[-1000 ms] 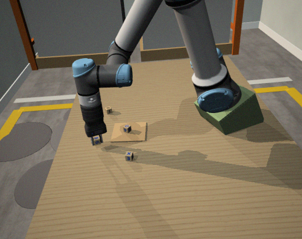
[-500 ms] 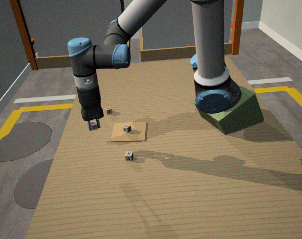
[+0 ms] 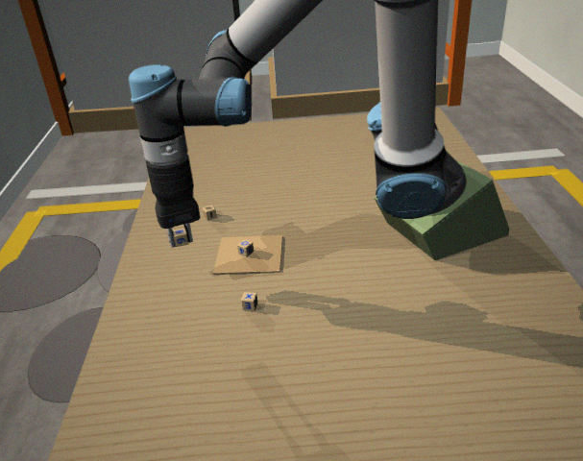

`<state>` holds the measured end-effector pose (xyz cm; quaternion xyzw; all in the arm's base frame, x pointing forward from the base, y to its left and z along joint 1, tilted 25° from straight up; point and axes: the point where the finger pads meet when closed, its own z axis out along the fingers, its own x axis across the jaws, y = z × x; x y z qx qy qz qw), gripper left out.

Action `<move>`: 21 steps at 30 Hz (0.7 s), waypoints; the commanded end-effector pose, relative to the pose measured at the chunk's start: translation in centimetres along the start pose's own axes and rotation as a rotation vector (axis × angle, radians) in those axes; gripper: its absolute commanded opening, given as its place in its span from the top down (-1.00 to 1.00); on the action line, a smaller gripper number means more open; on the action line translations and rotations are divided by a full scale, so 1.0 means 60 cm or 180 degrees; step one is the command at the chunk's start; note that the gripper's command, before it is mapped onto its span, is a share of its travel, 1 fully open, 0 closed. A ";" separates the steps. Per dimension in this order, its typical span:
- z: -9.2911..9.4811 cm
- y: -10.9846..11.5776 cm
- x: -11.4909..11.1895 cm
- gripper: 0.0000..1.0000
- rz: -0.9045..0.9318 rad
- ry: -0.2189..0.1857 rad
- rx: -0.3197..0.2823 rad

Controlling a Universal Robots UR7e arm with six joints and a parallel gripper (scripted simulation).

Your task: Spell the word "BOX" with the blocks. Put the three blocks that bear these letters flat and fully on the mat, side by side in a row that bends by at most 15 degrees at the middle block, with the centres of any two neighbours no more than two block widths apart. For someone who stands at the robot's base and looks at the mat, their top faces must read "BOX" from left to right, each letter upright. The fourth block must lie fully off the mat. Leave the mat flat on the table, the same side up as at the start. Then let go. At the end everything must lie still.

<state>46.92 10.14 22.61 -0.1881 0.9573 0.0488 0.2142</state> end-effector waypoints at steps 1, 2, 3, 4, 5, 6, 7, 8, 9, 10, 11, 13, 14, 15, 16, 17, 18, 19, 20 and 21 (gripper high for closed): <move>-0.001 0.000 -0.001 0.01 -0.0002 -0.0003 0.0001; -0.001 0.000 -0.001 0.01 -0.0003 -0.0003 0.0001; -0.001 0.000 -0.001 0.01 -0.0005 -0.0003 0.0001; -0.001 0.000 0.000 0.01 -0.0008 -0.0003 0.0001; -0.001 0.000 0.000 0.01 -0.0012 -0.0003 0.0001; -0.001 0.000 0.000 0.01 -0.0017 -0.0003 0.0001; -0.001 -0.001 0.000 0.01 -0.0024 -0.0003 0.0001; -0.001 -0.001 0.000 0.01 -0.0032 -0.0003 0.0001; -0.001 -0.001 0.000 0.01 -0.0042 -0.0003 0.0001; -0.001 -0.001 0.000 0.01 -0.0054 -0.0003 0.0001; -0.001 -0.001 0.000 0.01 -0.0067 -0.0002 0.0002; -0.001 -0.002 0.001 0.01 -0.0101 -0.0002 0.0002; -0.001 -0.002 0.001 0.01 -0.0121 -0.0001 0.0002; -0.002 -0.003 0.002 0.01 -0.0143 -0.0001 0.0002; -0.002 -0.003 0.002 0.01 -0.0143 -0.0001 0.0002; -0.002 -0.003 0.002 0.01 -0.0143 -0.0001 0.0002; -0.002 -0.003 0.002 0.01 -0.0168 -0.0001 0.0002; -0.002 -0.003 0.002 0.01 -0.0195 0.0000 0.0002; -0.002 -0.004 0.003 0.01 -0.0224 0.0000 0.0002; -0.002 -0.004 0.003 0.01 -0.0256 0.0001 0.0002</move>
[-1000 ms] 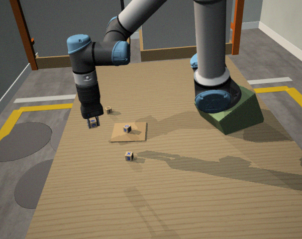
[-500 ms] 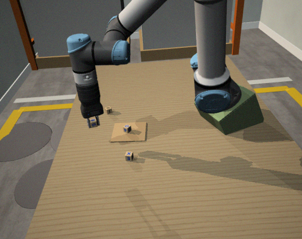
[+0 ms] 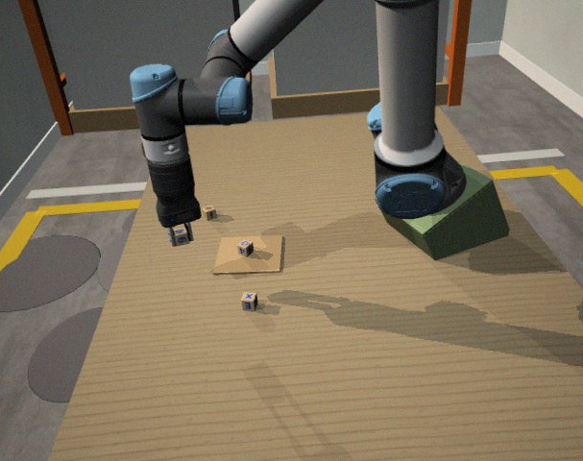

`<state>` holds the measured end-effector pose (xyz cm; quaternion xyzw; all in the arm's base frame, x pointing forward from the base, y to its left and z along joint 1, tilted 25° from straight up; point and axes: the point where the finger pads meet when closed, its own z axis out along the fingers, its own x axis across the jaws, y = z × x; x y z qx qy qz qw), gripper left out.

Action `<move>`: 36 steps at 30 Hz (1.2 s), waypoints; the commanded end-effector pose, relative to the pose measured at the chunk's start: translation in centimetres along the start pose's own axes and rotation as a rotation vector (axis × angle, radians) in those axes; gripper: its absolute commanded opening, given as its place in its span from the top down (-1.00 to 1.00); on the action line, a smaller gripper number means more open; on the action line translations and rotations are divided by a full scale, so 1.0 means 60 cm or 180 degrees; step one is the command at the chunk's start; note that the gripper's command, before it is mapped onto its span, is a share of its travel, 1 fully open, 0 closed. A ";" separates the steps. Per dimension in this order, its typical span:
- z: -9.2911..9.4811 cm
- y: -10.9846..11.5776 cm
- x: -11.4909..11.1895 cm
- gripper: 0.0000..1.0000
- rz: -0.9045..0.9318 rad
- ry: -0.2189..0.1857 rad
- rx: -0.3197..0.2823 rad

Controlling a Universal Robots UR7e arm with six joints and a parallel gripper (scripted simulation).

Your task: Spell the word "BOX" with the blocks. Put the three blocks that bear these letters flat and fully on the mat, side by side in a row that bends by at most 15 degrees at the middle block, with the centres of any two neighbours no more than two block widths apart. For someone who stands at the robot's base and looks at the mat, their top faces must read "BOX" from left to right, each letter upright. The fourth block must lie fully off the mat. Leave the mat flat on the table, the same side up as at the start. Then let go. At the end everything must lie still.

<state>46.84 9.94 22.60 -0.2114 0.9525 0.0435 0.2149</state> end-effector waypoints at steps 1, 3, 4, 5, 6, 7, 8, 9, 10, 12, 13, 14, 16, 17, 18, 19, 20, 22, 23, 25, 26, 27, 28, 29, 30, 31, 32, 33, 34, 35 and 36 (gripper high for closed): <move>-0.002 -0.002 0.002 0.01 -0.0136 -0.0002 0.0002; -0.002 -0.003 0.003 0.01 -0.0214 -0.0001 0.0002; -0.002 -0.004 0.003 0.01 -0.0256 0.0000 0.0002; -0.002 -0.005 0.004 0.01 -0.0302 0.0001 0.0002; -0.003 -0.005 0.005 0.01 -0.0350 0.0002 0.0002; -0.003 -0.006 0.006 0.01 -0.0401 0.0002 0.0002; -0.003 -0.007 0.007 0.01 -0.0455 0.0003 0.0002; -0.004 -0.007 0.007 0.01 -0.0512 0.0004 0.0002; -0.004 -0.008 0.008 0.01 -0.0571 0.0005 0.0002; -0.004 -0.009 0.009 0.01 -0.0633 0.0006 0.0002; -0.004 -0.009 0.009 0.01 -0.0633 0.0006 0.0002; -0.004 -0.009 0.010 0.01 -0.0698 0.0006 0.0002; -0.005 -0.011 0.013 0.01 -0.0836 0.0008 0.0002; -0.005 -0.012 0.014 0.01 -0.0909 0.0009 0.0001; -0.006 -0.012 0.015 0.01 -0.0985 0.0010 0.0001; -0.006 -0.013 0.016 0.01 -0.1063 0.0011 0.0001; -0.007 -0.014 0.018 0.01 -0.1144 0.0012 0.0001; -0.007 -0.015 0.020 0.01 -0.1313 0.0014 0.0000; -0.008 -0.016 0.022 0.01 -0.1401 0.0015 -0.0001; -0.008 -0.017 0.025 0.01 -0.1578 0.0017 -0.0001; -0.009 -0.017 0.026 0.01 -0.1659 0.0017 -0.0002; -0.009 -0.018 0.028 0.01 -0.1744 0.0018 -0.0002; -0.009 -0.018 0.029 0.01 -0.1828 0.0019 -0.0003; -0.009 -0.018 0.029 0.01 -0.1828 0.0019 -0.0003; -0.009 -0.018 0.029 0.01 -0.1828 0.0019 -0.0003; -0.010 -0.018 0.031 0.01 -0.1929 0.0020 -0.0004; -0.010 -0.019 0.033 0.01 -0.2033 0.0021 -0.0004; -0.010 -0.019 0.035 0.01 -0.2138 0.0021 -0.0005; -0.011 -0.019 0.037 0.01 -0.2241 0.0022 -0.0006; -0.011 -0.019 0.038 0.01 -0.2313 0.0023 -0.0006; -0.011 -0.020 0.039 0.01 -0.2395 0.0023 -0.0007</move>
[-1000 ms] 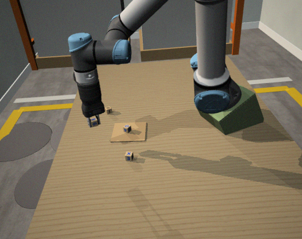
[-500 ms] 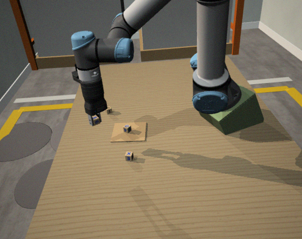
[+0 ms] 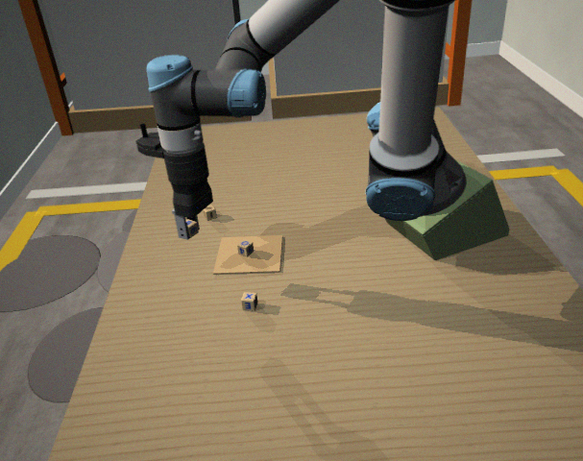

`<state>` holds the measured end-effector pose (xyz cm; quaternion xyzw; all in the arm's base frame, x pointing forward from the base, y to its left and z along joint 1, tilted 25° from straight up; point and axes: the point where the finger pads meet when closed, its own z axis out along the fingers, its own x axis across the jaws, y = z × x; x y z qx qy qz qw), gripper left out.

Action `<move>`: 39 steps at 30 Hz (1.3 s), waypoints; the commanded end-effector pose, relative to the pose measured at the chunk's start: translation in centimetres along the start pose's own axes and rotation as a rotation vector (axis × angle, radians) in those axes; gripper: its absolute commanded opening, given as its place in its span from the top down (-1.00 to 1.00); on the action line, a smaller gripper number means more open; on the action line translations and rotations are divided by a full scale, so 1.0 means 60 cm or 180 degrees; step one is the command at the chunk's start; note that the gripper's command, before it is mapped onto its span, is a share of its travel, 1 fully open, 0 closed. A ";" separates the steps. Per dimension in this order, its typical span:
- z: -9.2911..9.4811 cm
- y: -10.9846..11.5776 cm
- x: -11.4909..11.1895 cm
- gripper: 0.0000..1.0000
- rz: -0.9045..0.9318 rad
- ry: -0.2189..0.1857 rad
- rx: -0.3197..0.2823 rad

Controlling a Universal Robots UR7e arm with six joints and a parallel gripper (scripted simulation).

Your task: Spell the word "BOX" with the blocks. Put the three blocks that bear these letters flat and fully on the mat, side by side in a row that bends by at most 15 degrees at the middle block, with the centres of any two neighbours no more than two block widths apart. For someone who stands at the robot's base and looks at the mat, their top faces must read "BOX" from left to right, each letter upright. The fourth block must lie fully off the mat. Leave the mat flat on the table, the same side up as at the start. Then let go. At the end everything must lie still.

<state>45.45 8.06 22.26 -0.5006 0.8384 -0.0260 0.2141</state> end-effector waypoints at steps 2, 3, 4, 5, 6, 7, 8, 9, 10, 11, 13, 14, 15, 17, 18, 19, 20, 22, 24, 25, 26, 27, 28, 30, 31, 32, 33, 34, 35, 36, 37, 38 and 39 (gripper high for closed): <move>-0.002 0.005 0.008 0.01 -0.0529 0.0002 0.0001; -0.002 0.006 0.009 0.01 -0.0613 0.0002 0.0000; -0.003 0.006 0.011 0.01 -0.0696 0.0002 0.0000; -0.003 0.008 0.012 0.01 -0.0781 0.0003 -0.0001; -0.003 0.009 0.013 0.01 -0.0864 0.0003 -0.0001; -0.003 0.010 0.015 0.01 -0.0948 0.0003 -0.0001; -0.003 0.011 0.016 0.01 -0.1032 0.0003 -0.0002; -0.004 0.012 0.017 0.01 -0.1115 0.0004 -0.0002; -0.004 0.012 0.017 0.01 -0.1115 0.0004 -0.0002; -0.004 0.012 0.017 0.01 -0.1115 0.0004 -0.0002; -0.004 0.015 0.021 0.01 -0.1355 0.0004 -0.0003; -0.004 0.017 0.022 0.01 -0.1471 0.0004 -0.0004; -0.004 0.018 0.023 0.01 -0.1535 0.0004 -0.0004; -0.004 0.021 0.026 0.01 -0.1702 0.0004 -0.0005; -0.005 0.022 0.027 0.01 -0.1788 0.0004 -0.0005; -0.005 0.024 0.029 0.01 -0.1870 0.0004 -0.0005; -0.005 0.025 0.030 0.01 -0.1954 0.0004 -0.0005; -0.005 0.028 0.032 0.01 -0.2122 0.0004 -0.0006; -0.005 0.032 0.035 0.01 -0.2290 0.0003 -0.0006; -0.005 0.033 0.036 0.01 -0.2373 0.0003 -0.0006; -0.005 0.035 0.038 0.01 -0.2457 0.0003 -0.0006; -0.005 0.035 0.038 0.01 -0.2457 0.0003 -0.0006; -0.005 0.035 0.038 0.01 -0.2457 0.0003 -0.0006; -0.005 0.040 0.042 0.01 -0.2703 0.0003 -0.0006; -0.005 0.042 0.043 0.01 -0.2812 0.0002 -0.0006; -0.005 0.044 0.045 0.01 -0.2878 0.0002 -0.0006; -0.005 0.045 0.046 0.01 -0.2958 0.0002 -0.0006; -0.005 0.047 0.047 0.01 -0.3046 0.0002 -0.0006; -0.005 0.049 0.049 0.01 -0.3131 0.0001 -0.0006; -0.005 0.051 0.050 0.01 -0.3214 0.0001 -0.0006; -0.005 0.053 0.052 0.01 -0.3298 0.0001 -0.0005; -0.005 0.055 0.053 0.01 -0.3382 0.0001 -0.0005; -0.005 0.057 0.055 0.01 -0.3465 0.0000 -0.0005</move>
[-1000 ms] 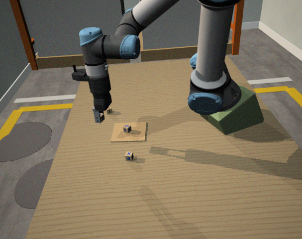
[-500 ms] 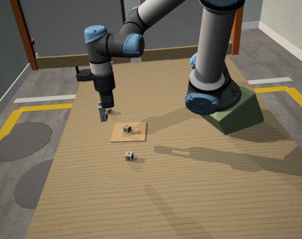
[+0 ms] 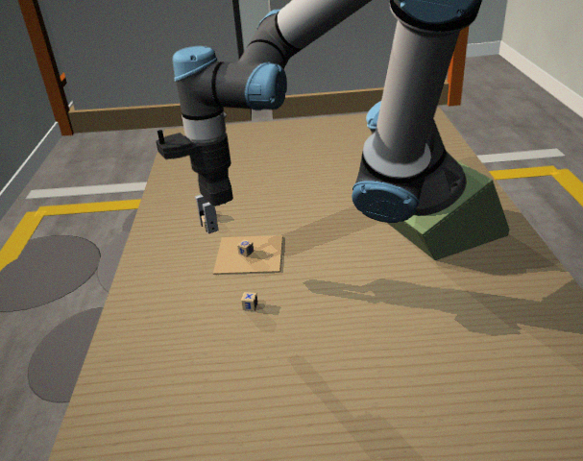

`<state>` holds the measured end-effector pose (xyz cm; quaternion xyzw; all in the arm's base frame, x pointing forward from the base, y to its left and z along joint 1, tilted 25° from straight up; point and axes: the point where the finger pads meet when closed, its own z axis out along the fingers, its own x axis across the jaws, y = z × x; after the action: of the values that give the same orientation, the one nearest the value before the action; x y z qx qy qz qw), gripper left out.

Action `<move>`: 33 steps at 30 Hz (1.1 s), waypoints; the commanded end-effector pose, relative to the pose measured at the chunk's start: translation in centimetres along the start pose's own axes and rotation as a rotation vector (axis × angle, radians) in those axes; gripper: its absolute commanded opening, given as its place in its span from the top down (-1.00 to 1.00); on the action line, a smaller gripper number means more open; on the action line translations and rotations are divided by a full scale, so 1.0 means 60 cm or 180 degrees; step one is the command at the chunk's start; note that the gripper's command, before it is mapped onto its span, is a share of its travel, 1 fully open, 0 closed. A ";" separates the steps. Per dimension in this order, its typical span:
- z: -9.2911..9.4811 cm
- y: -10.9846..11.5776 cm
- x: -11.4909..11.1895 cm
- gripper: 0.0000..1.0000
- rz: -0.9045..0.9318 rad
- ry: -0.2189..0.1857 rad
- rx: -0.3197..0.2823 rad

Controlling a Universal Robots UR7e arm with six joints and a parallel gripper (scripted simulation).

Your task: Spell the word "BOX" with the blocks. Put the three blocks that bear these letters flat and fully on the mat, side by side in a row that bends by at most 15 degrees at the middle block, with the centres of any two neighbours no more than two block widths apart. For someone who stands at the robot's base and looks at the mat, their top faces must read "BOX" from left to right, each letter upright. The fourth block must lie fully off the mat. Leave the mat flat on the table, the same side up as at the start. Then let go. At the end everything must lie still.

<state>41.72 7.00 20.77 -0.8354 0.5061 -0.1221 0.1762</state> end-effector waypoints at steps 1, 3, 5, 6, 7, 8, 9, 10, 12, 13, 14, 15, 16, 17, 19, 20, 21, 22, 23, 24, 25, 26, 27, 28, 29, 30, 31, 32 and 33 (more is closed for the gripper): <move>0.000 0.012 -0.004 0.01 -0.0445 0.0002 0.0004; 0.000 0.016 -0.005 0.01 -0.0612 0.0003 0.0005; 0.000 0.019 -0.006 0.01 -0.0695 0.0003 0.0005; 0.000 0.019 -0.006 0.01 -0.0695 0.0003 0.0005; 0.000 0.022 -0.007 0.01 -0.0810 0.0003 0.0006; 0.000 0.025 -0.008 0.01 -0.0923 0.0003 0.0006; 0.001 0.028 -0.009 0.01 -0.1035 0.0003 0.0007; 0.001 0.031 -0.010 0.01 -0.1113 0.0003 0.0008; 0.001 0.036 -0.012 0.01 -0.1275 0.0004 0.0009; 0.001 0.038 -0.012 0.01 -0.1361 0.0004 0.0009; 0.001 0.041 -0.013 0.01 -0.1445 0.0005 0.0010; 0.002 0.043 -0.014 0.01 -0.1529 0.0005 0.0010; 0.002 0.046 -0.015 0.01 -0.1613 0.0005 0.0011; 0.002 0.049 -0.016 0.01 -0.1697 0.0006 0.0012; 0.002 0.054 -0.017 0.01 -0.1864 0.0007 0.0013; 0.003 0.057 -0.018 0.01 -0.1949 0.0007 0.0014; 0.003 0.059 -0.019 0.01 -0.2032 0.0008 0.0014; 0.003 0.059 -0.019 0.01 -0.2032 0.0008 0.0014; 0.003 0.059 -0.019 0.01 -0.2032 0.0008 0.0014; 0.003 0.062 -0.019 0.01 -0.2123 0.0008 0.0015; 0.004 0.065 -0.020 0.01 -0.2211 0.0009 0.0016; 0.004 0.068 -0.021 0.01 -0.2296 0.0010 0.0017; 0.004 0.070 -0.022 0.01 -0.2379 0.0011 0.0017; 0.004 0.073 -0.022 0.01 -0.2460 0.0011 0.0018; 0.005 0.076 -0.023 0.01 -0.2538 0.0012 0.0019; 0.005 0.078 -0.023 0.01 -0.2613 0.0013 0.0019; 0.005 0.081 -0.024 0.01 -0.2686 0.0014 0.0020; 0.005 0.083 -0.024 0.01 -0.2756 0.0014 0.0021; 0.006 0.085 -0.025 0.01 -0.2823 0.0015 0.0021</move>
<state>37.58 6.35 18.57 -0.9651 0.1460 -0.1829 0.1172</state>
